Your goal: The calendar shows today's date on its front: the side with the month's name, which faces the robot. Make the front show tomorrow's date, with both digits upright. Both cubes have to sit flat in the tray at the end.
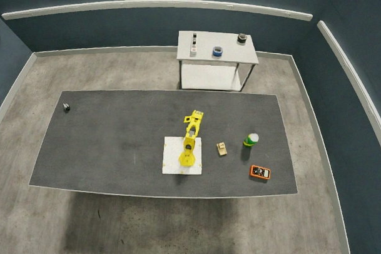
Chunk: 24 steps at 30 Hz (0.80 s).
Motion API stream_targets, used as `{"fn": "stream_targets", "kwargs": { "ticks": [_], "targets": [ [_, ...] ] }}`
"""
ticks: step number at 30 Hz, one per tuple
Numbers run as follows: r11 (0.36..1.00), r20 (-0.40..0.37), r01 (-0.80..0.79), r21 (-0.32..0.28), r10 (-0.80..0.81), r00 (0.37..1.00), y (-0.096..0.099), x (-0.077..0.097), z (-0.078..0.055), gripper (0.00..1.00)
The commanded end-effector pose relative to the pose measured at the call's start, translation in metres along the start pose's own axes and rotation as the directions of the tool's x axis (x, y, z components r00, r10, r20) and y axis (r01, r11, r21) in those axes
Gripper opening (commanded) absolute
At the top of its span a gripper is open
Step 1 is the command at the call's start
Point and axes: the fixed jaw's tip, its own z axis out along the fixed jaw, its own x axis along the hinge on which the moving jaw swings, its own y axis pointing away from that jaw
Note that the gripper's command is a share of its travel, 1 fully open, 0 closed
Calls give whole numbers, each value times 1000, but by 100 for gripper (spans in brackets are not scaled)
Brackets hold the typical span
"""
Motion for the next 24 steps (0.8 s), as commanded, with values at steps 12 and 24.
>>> {"fn": "stream_targets", "kwargs": {
  "ticks": [12, 24],
  "targets": [
    [1000, 3, -4, -14, 4, 1000, 2, -2, 3, 0],
    [1000, 3, -4, -14, 4, 1000, 2, -2, 9, 0]
  ]
}}
